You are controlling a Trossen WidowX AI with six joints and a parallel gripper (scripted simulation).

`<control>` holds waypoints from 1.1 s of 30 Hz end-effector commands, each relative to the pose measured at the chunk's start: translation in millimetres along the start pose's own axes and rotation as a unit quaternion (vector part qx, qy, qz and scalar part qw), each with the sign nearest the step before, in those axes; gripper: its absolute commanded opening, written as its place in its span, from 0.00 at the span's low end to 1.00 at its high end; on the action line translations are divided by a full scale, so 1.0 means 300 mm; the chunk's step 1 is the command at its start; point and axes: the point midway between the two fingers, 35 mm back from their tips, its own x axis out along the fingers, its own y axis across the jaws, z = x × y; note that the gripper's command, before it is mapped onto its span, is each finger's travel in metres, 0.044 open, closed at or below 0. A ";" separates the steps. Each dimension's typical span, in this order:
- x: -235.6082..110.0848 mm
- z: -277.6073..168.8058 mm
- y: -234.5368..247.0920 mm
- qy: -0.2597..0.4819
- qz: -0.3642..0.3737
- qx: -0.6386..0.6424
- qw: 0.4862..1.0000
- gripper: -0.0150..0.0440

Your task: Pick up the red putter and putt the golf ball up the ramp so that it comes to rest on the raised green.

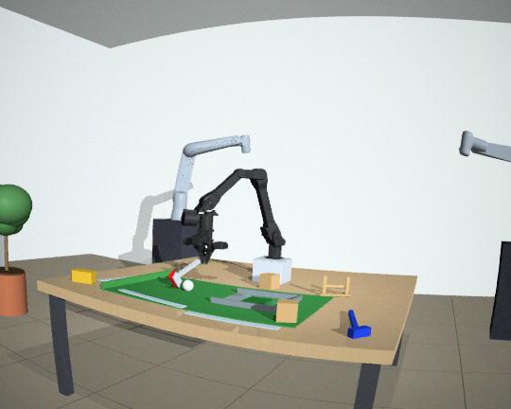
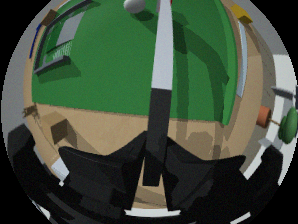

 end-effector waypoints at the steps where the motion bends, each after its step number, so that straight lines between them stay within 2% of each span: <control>1: -0.003 0.001 -0.001 -0.001 -0.001 0.000 1.000 0.25; 8: -0.002 0.001 -0.009 0.000 -0.001 0.000 1.000 0.25; 16: 0.009 0.000 -0.099 0.001 -0.001 0.003 1.000 0.25; 23: 0.003 0.000 -0.087 -0.001 -0.003 0.009 1.000 0.25; 33: 0.006 0.006 0.337 0.001 0.005 0.004 1.000 0.25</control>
